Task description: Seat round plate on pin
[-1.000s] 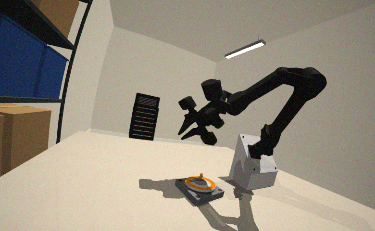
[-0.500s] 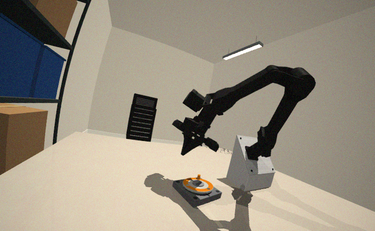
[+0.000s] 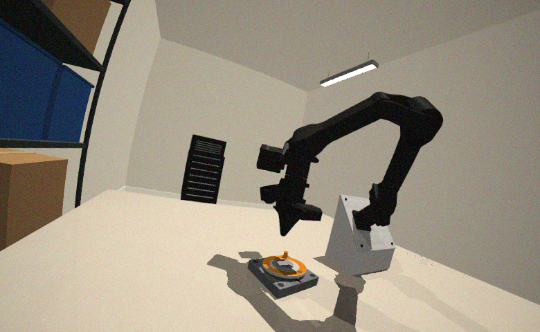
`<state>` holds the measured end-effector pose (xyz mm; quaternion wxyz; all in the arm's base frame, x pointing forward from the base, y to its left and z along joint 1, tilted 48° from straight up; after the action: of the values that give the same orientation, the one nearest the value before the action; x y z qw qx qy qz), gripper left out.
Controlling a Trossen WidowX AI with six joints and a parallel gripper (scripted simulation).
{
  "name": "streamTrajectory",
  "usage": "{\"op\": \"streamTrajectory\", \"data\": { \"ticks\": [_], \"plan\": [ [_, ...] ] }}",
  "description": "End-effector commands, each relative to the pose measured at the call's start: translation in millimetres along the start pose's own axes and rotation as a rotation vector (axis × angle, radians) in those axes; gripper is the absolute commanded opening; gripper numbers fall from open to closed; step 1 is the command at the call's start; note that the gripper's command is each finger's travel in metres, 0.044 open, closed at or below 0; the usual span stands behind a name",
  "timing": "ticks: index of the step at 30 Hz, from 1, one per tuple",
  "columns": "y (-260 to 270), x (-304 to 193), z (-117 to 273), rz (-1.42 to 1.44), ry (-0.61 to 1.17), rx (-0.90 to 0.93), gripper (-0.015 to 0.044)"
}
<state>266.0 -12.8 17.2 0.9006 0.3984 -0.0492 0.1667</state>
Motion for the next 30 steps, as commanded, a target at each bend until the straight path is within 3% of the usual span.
{"op": "streamTrajectory", "data": {
  "ticks": [1,12,30],
  "plan": [
    [0,0,-2,-0.018,0.015,0.003,0.0],
    [0,0,-48,-0.018,0.014,0.006,0.0],
    [9,-14,-50,-0.019,0.015,0.006,0.0]
  ]
}}
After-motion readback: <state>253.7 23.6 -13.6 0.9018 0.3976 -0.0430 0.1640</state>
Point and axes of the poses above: the point midway between the two fingers, 35 mm back from their tips, its own z axis back along the fingers, its own y axis across the jaws, x = y × z, the point moved 6 cm from there along z, back along the fingers, and after that the axes turned 10 degrees about z, right-handed, at the moved point
